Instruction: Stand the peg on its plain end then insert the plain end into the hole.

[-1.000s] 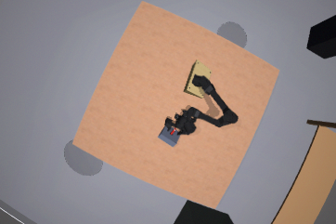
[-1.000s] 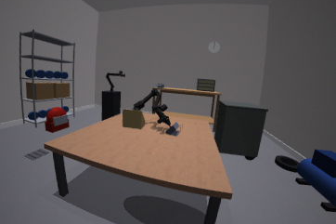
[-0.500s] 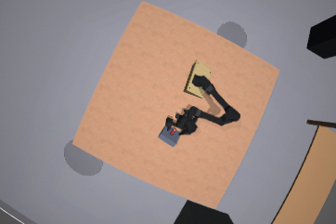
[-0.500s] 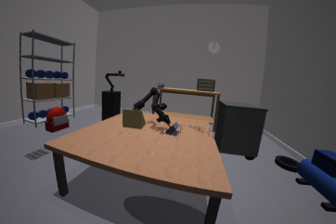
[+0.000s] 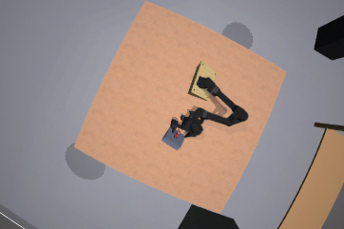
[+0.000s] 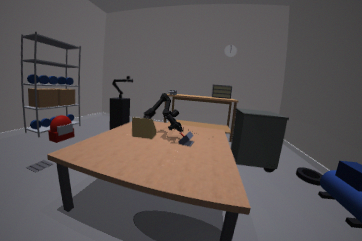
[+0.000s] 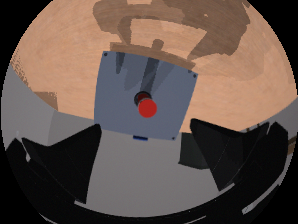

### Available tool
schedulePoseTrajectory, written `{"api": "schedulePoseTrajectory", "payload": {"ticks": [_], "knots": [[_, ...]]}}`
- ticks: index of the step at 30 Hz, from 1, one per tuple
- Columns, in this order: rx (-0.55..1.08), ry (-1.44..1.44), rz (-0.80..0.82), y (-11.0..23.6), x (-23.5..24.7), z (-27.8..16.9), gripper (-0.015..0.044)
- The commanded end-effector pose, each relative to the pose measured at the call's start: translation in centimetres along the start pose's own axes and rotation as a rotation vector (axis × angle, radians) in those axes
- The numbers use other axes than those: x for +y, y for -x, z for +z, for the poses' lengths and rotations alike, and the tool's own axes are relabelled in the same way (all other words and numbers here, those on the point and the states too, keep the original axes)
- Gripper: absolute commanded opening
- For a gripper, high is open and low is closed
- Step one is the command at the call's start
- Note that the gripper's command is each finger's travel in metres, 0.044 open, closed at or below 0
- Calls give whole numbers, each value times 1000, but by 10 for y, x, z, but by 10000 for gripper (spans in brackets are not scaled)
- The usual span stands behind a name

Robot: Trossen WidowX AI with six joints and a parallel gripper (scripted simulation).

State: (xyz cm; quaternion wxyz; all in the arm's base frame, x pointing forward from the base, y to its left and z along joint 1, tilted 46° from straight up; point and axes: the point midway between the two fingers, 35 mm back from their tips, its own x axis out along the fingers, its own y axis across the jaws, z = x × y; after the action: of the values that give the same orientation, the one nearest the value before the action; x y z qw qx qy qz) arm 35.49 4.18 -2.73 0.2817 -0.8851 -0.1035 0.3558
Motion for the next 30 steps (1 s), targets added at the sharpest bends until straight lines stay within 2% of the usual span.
{"api": "schedulePoseTrajectory", "payload": {"ticks": [1, 30], "knots": [[-9, 1, -1, 4, 0, 2, 440], [-8, 0, 1, 30, 1, -3, 440]]}}
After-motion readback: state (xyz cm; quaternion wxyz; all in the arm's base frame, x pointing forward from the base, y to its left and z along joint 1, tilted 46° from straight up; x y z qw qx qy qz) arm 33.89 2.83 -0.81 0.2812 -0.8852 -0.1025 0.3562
